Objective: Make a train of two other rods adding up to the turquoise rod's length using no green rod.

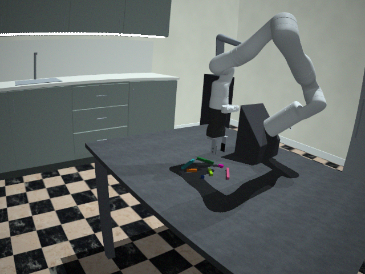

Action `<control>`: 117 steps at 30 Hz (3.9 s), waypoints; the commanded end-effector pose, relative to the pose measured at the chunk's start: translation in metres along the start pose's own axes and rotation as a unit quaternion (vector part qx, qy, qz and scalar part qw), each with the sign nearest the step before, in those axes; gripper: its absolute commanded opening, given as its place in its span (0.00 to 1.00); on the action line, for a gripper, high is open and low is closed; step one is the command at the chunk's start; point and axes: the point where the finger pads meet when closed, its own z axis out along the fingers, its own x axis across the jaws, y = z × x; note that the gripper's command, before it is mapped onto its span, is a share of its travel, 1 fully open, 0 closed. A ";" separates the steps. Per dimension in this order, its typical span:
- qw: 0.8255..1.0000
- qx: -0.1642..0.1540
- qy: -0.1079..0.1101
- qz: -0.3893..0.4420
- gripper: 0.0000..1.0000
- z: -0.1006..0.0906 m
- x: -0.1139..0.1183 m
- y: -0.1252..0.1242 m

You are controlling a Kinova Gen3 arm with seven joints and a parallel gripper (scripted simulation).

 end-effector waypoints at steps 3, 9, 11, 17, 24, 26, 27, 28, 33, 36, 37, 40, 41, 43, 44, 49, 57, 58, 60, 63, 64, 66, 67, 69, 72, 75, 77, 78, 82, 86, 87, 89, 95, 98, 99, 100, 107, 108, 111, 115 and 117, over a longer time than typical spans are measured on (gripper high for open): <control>1.000 -0.001 0.001 0.000 1.00 -0.001 0.000 0.000; 1.000 -0.001 0.001 0.000 1.00 -0.001 0.000 0.000; 1.000 -0.001 0.001 0.000 1.00 -0.001 0.000 0.000; 1.000 -0.001 0.001 0.000 1.00 -0.001 0.000 0.000; 1.000 -0.001 0.001 0.000 1.00 -0.001 0.000 0.000; 1.000 -0.001 0.001 0.000 1.00 -0.001 0.000 0.000; 1.000 -0.001 0.001 0.000 1.00 -0.001 0.000 0.000; 1.000 -0.001 0.001 0.000 1.00 -0.001 0.000 0.000; 1.000 -0.001 0.001 0.000 1.00 -0.001 0.000 0.000; 1.000 -0.001 0.001 0.000 1.00 -0.001 0.000 0.000; 1.000 -0.001 0.001 0.000 1.00 -0.001 0.000 0.000; 1.000 -0.001 0.001 0.000 1.00 -0.001 0.000 0.000; 1.000 -0.001 0.001 0.000 1.00 -0.001 0.000 0.000; 1.000 -0.001 0.001 0.000 1.00 -0.001 0.000 0.000; 1.000 -0.001 0.001 0.000 1.00 -0.001 0.000 0.000; 1.000 -0.001 0.001 0.000 1.00 -0.001 0.000 0.000; 1.000 -0.001 0.001 0.000 1.00 -0.001 0.000 0.000; 1.000 -0.001 0.001 0.000 1.00 -0.001 0.000 0.000; 1.000 -0.001 0.001 0.000 1.00 -0.001 0.000 0.000; 1.000 -0.001 0.001 0.000 1.00 -0.001 0.000 0.000; 1.000 -0.001 0.001 0.000 1.00 -0.001 0.000 0.000; 1.000 -0.001 0.001 0.000 1.00 -0.001 0.000 0.000; 1.000 -0.001 0.001 0.000 1.00 -0.001 0.000 0.000; 1.000 -0.001 0.001 0.000 1.00 -0.001 0.000 0.000; 1.000 -0.001 0.001 0.000 1.00 -0.001 0.000 0.000; 1.000 0.000 0.001 0.000 1.00 -0.001 0.000 0.000; 1.000 0.000 0.001 0.001 1.00 -0.001 0.000 0.000; 1.000 0.000 0.001 0.001 1.00 -0.001 0.000 0.000; 1.000 0.000 0.001 0.005 1.00 -0.001 0.001 0.000; 1.000 0.000 0.000 0.018 1.00 -0.001 0.001 0.000; 1.000 0.000 0.000 0.023 1.00 -0.001 0.002 0.000; 0.999 0.000 0.000 0.035 1.00 -0.001 0.002 -0.001; 0.997 0.000 -0.001 0.077 1.00 0.000 0.004 -0.002; 0.995 0.000 -0.001 0.100 1.00 0.000 0.006 -0.002; 0.994 0.000 -0.001 0.112 1.00 0.000 0.006 -0.002; 0.992 0.001 -0.001 0.125 1.00 0.000 0.007 -0.003; 0.973 0.001 -0.002 0.230 1.00 0.000 0.013 -0.004; 0.969 0.001 -0.003 0.247 1.00 0.000 0.014 -0.004; 0.954 0.001 -0.003 0.299 1.00 0.000 0.017 -0.004; 0.943 0.001 -0.003 0.334 1.00 0.000 0.019 -0.004; 0.929 0.001 -0.003 0.369 1.00 0.000 0.021 -0.004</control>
